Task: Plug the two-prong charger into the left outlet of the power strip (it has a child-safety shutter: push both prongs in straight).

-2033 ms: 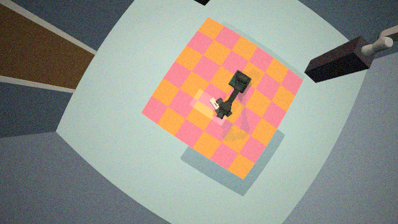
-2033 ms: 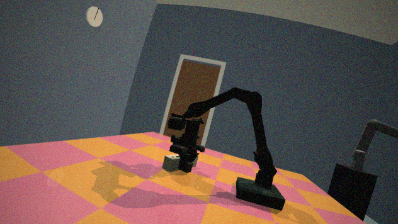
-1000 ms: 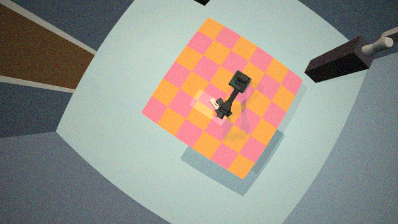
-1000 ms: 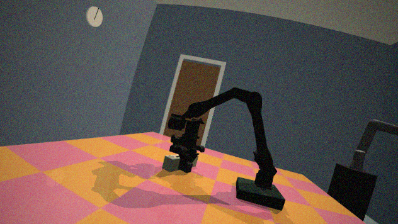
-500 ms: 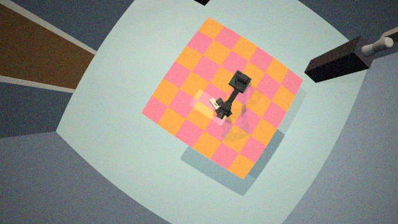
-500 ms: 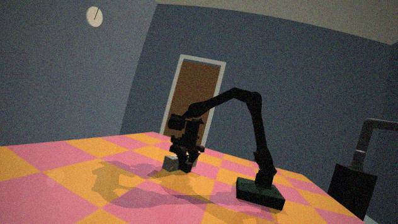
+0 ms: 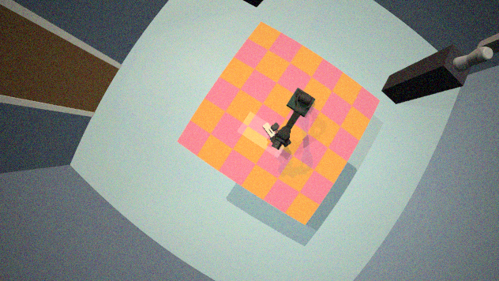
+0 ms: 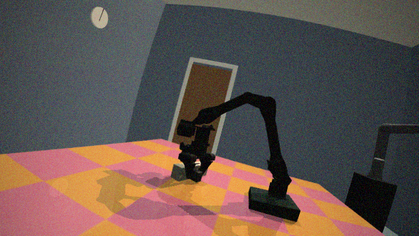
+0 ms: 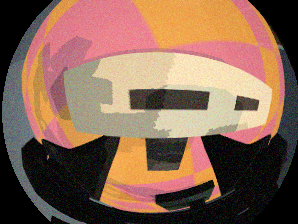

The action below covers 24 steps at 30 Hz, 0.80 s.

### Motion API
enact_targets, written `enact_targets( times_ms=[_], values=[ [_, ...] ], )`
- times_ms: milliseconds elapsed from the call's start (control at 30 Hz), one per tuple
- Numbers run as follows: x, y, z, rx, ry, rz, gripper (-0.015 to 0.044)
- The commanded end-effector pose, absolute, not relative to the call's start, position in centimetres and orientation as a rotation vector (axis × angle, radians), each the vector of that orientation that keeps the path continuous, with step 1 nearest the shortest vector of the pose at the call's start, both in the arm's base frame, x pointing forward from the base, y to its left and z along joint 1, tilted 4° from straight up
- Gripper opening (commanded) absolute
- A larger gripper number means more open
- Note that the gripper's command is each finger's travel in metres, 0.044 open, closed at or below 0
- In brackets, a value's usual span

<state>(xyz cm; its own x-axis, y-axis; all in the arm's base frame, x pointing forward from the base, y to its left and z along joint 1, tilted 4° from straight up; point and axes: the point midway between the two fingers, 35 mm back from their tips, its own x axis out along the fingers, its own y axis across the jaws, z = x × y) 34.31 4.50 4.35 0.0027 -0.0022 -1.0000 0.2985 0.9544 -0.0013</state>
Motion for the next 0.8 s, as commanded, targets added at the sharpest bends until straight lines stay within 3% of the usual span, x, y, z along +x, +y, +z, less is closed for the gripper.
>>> enact_targets(
  times_ms=[0, 767],
  values=[
    [33.97, 4.5, 4.24, 0.237, 1.555, -0.244, 0.044],
    [33.32, 4.7, 4.16, 0.237, 1.54, -0.245, 0.044]
  ],
)
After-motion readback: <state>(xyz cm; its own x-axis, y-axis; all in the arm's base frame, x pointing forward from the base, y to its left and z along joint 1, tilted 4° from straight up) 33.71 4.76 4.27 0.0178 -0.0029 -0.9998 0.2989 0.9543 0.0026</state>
